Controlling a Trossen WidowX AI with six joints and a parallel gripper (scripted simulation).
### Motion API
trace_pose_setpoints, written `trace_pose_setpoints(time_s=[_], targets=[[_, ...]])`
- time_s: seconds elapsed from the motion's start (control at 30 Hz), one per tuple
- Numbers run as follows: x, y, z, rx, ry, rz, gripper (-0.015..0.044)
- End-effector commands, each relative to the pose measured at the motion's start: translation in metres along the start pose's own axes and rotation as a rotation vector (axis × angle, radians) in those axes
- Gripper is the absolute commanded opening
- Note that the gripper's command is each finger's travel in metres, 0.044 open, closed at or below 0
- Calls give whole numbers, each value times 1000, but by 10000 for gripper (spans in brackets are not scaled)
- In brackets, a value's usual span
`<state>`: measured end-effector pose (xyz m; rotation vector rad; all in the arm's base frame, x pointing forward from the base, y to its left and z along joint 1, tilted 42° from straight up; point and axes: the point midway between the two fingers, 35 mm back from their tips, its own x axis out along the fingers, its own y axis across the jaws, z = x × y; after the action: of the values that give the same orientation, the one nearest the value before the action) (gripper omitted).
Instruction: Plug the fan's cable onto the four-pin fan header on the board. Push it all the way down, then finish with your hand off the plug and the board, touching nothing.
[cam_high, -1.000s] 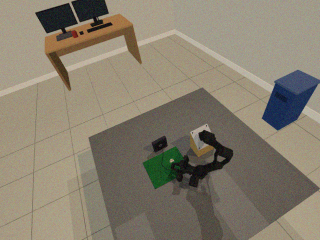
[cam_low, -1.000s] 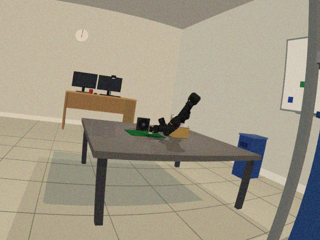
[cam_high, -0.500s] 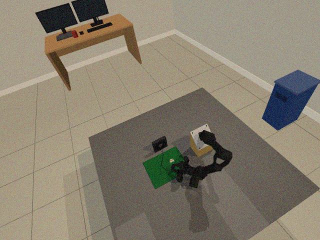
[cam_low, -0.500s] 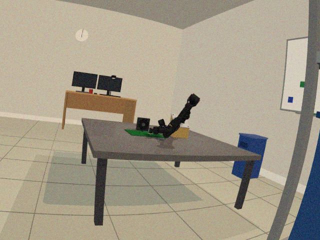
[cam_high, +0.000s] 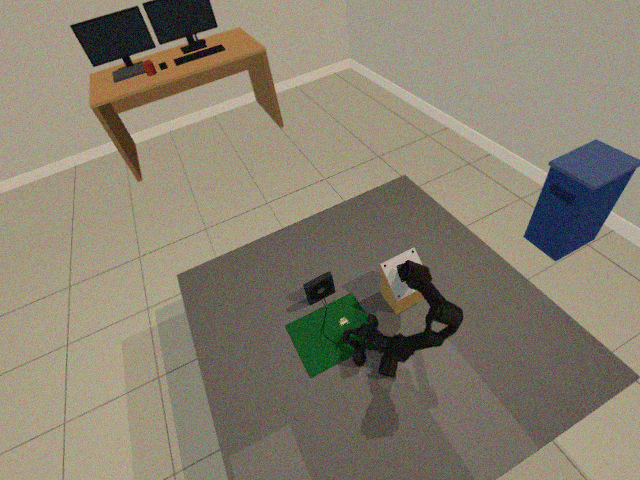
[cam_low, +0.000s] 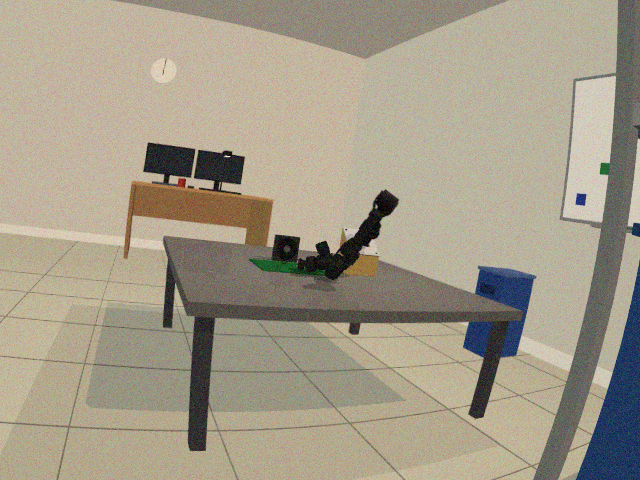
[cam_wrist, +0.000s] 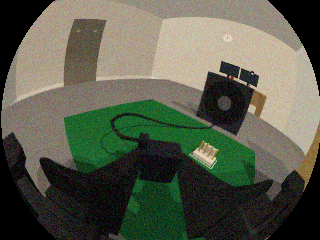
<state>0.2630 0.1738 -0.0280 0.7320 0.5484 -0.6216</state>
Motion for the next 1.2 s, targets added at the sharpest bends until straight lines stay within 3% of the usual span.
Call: trace_pose_setpoints(time_s=[0.0, 1.17], targets=[[1, 0, -4, 2, -3, 2, 0], [0, 0, -1, 0, 0, 0, 0]])
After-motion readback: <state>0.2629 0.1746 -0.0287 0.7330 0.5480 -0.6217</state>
